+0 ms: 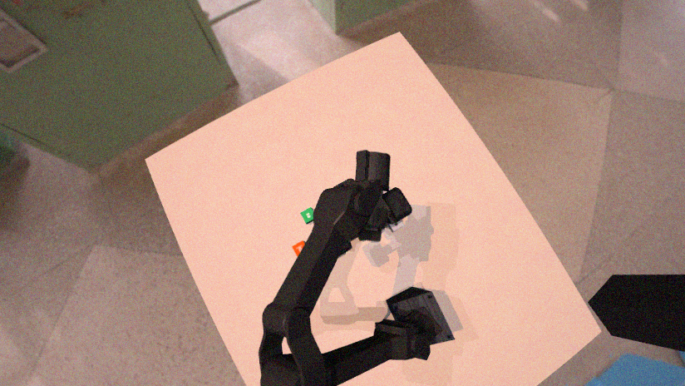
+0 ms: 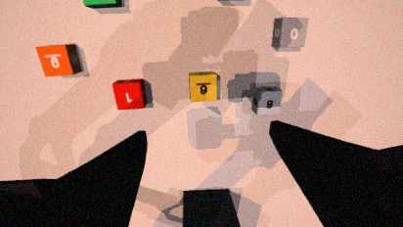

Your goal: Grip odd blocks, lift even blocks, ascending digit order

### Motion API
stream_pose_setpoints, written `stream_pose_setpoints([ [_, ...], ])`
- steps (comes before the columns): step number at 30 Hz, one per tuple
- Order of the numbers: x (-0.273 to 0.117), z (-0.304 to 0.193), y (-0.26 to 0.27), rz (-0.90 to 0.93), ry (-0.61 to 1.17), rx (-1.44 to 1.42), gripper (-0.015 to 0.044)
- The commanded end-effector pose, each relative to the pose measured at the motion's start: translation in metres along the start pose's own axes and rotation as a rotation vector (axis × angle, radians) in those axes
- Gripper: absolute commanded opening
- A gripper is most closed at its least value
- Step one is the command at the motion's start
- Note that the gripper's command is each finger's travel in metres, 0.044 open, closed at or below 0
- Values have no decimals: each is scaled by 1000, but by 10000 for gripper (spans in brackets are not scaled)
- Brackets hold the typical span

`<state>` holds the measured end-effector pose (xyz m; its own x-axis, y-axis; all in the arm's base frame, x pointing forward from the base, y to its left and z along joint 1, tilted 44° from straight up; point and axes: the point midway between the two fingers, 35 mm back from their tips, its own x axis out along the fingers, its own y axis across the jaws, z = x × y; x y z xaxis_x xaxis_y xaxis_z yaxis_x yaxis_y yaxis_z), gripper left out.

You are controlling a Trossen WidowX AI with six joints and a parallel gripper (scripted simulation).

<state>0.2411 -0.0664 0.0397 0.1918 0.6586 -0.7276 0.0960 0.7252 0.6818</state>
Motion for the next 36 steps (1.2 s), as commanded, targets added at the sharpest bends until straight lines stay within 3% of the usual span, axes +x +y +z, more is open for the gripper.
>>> stream_pose_setpoints([
  [1, 0, 2, 11, 2, -1, 4, 400],
  [6, -1, 6, 83, 7, -2, 4, 400],
  [26, 0, 6, 86, 8, -2, 4, 400],
  [32, -2, 37, 150, 10, -4, 2, 400],
  [36, -2, 38, 153, 11, -4, 2, 400],
])
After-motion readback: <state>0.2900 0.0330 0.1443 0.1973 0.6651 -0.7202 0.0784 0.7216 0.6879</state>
